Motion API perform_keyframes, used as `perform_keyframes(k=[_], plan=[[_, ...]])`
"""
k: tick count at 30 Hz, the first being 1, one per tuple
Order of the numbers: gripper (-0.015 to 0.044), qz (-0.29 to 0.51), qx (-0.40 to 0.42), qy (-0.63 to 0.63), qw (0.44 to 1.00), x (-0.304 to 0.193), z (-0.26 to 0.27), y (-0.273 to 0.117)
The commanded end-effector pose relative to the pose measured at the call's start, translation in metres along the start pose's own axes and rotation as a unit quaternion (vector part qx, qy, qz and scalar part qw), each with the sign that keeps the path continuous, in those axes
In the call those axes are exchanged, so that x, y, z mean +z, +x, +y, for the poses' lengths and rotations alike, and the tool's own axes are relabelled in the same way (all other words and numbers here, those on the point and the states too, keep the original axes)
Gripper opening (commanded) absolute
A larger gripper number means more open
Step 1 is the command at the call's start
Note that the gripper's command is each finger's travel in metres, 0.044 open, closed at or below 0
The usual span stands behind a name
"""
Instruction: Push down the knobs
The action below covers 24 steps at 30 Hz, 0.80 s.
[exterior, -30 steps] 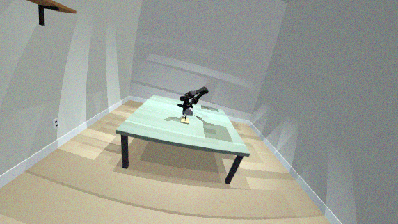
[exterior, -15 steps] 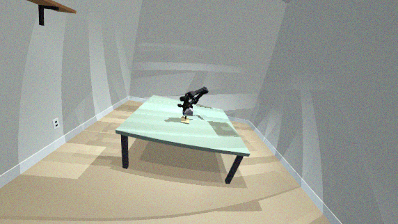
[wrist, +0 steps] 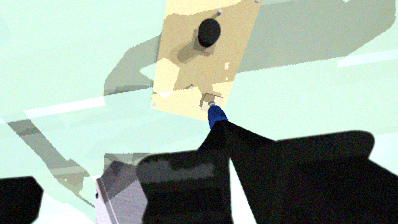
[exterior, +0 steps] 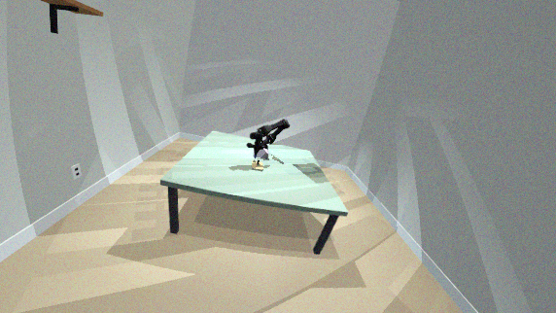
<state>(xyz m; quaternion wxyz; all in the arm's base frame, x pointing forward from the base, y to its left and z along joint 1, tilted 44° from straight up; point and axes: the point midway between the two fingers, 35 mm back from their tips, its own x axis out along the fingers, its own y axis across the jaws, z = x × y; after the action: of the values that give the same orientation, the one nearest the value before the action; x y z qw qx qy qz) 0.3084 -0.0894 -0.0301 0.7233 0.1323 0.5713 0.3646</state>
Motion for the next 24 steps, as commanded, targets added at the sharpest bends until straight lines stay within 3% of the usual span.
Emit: perform_keyframes(k=[1,24], plan=[[0.0,-0.001,0.002,0.003,1.0,-0.0005,0.0007,0.0042],[0.0,-0.001,0.002,0.003,1.0,-0.0005,0.0009,0.0133]])
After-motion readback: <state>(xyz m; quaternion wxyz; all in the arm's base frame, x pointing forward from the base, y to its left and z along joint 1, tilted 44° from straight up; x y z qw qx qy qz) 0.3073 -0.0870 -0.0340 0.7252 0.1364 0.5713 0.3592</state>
